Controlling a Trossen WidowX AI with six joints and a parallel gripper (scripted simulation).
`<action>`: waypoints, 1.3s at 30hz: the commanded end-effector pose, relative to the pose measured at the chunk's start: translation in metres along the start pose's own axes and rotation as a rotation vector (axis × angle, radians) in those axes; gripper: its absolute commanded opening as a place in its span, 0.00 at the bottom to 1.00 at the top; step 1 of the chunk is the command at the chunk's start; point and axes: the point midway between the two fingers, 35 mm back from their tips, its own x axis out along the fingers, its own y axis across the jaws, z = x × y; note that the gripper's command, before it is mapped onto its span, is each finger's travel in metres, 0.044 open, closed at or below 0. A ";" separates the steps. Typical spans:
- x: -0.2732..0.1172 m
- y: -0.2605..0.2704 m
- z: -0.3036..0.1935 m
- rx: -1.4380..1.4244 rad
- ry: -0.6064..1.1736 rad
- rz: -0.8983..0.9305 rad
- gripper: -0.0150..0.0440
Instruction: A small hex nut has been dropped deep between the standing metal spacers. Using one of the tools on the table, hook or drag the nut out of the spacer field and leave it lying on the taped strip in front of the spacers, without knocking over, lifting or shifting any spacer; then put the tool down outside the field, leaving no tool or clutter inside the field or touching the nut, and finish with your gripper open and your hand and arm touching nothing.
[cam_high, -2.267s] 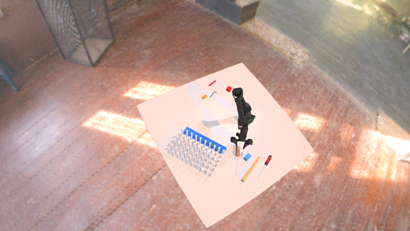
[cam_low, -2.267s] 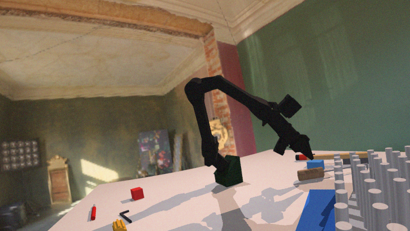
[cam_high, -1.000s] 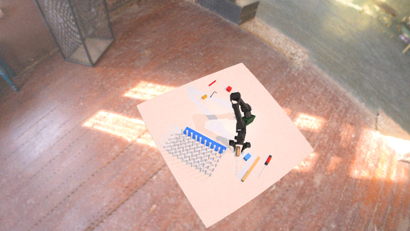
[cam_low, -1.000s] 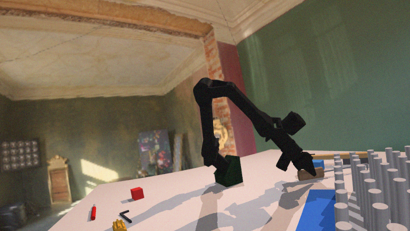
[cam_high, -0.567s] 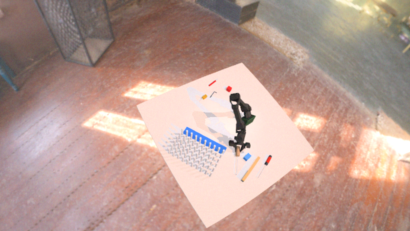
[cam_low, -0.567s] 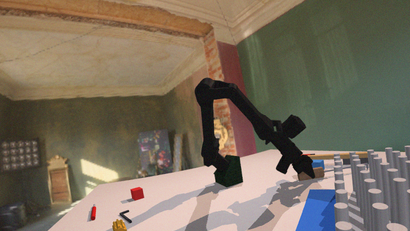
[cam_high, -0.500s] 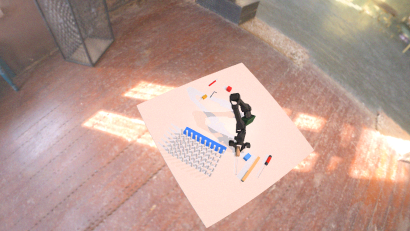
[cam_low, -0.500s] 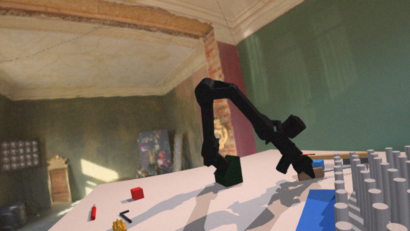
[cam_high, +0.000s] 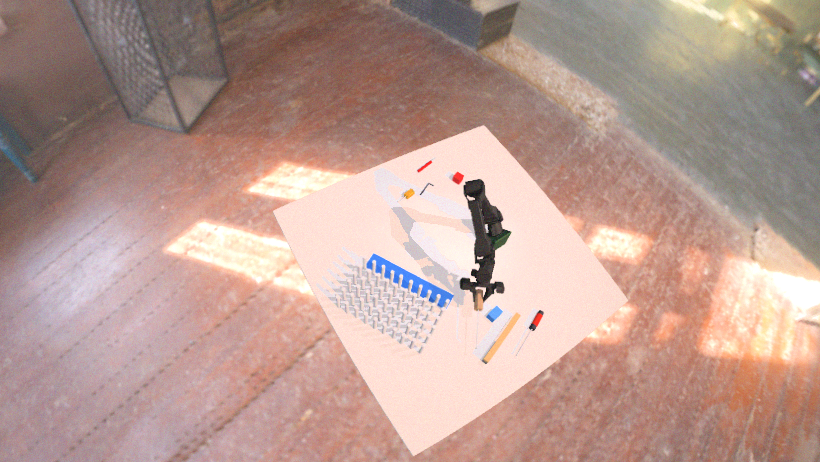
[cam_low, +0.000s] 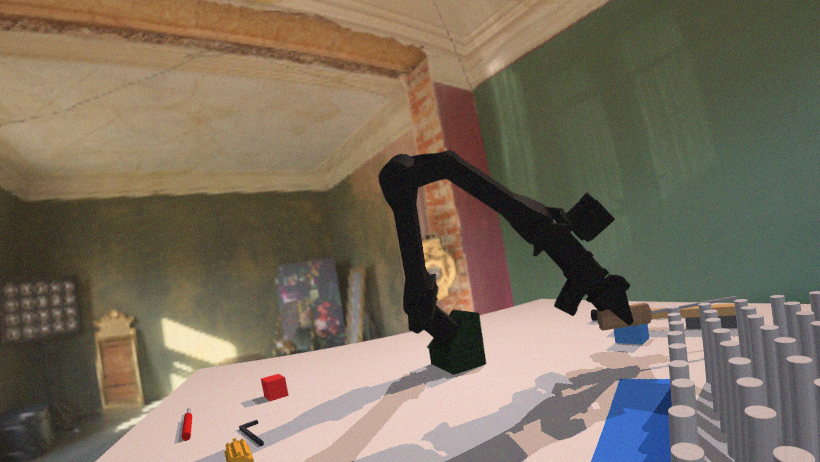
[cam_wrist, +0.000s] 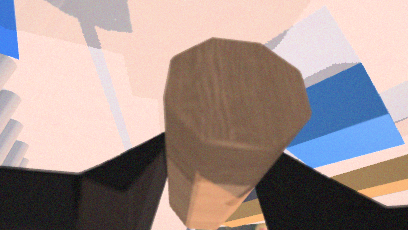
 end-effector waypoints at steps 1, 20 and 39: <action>-0.026 0.001 -0.021 0.005 0.018 0.005 0.25; -0.106 0.017 -0.051 0.022 0.021 0.007 0.25; -0.152 0.156 -0.007 0.146 0.042 0.043 0.25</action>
